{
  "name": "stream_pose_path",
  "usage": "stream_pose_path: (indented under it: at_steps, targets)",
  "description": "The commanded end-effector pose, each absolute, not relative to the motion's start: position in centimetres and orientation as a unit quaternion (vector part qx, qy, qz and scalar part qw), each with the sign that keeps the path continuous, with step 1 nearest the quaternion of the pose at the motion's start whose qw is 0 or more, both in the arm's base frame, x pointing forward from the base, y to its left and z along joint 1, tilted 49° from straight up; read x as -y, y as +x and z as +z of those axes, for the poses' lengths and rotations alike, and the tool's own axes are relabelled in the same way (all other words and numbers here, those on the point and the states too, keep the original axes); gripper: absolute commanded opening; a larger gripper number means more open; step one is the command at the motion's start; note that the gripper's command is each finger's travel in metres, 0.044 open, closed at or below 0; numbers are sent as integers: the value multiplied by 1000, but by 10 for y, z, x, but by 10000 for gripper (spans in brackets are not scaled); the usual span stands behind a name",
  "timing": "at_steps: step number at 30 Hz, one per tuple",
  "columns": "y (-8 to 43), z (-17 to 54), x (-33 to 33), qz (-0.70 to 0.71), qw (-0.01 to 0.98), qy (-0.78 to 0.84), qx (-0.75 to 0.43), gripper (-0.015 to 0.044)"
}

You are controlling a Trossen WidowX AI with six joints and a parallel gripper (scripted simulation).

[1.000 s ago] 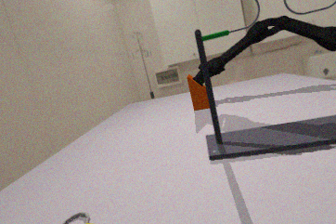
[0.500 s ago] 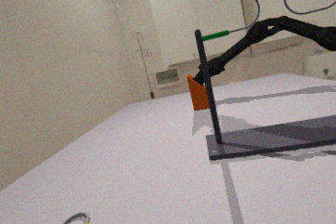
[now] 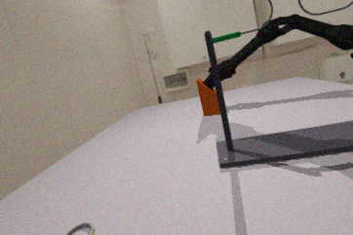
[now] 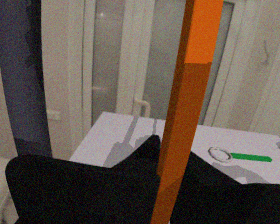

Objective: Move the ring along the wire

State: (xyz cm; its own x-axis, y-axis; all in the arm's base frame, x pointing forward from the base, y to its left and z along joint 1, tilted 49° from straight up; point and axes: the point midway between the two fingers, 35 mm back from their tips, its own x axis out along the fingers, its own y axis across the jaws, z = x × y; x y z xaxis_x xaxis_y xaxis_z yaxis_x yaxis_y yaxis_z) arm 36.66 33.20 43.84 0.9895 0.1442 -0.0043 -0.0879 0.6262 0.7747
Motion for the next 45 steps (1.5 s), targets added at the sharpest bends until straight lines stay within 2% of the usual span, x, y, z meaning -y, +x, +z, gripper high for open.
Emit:
stream_pose_path:
  at_steps: [1, 23, 45]
  targets:
    - [359, 436, -327, 77, 899, 427, -60, -150]
    - [318, 421, -296, 148, 884, 379, -230, -150]
    - [323, 382, -253, 105, 939, 227, -237, -150]
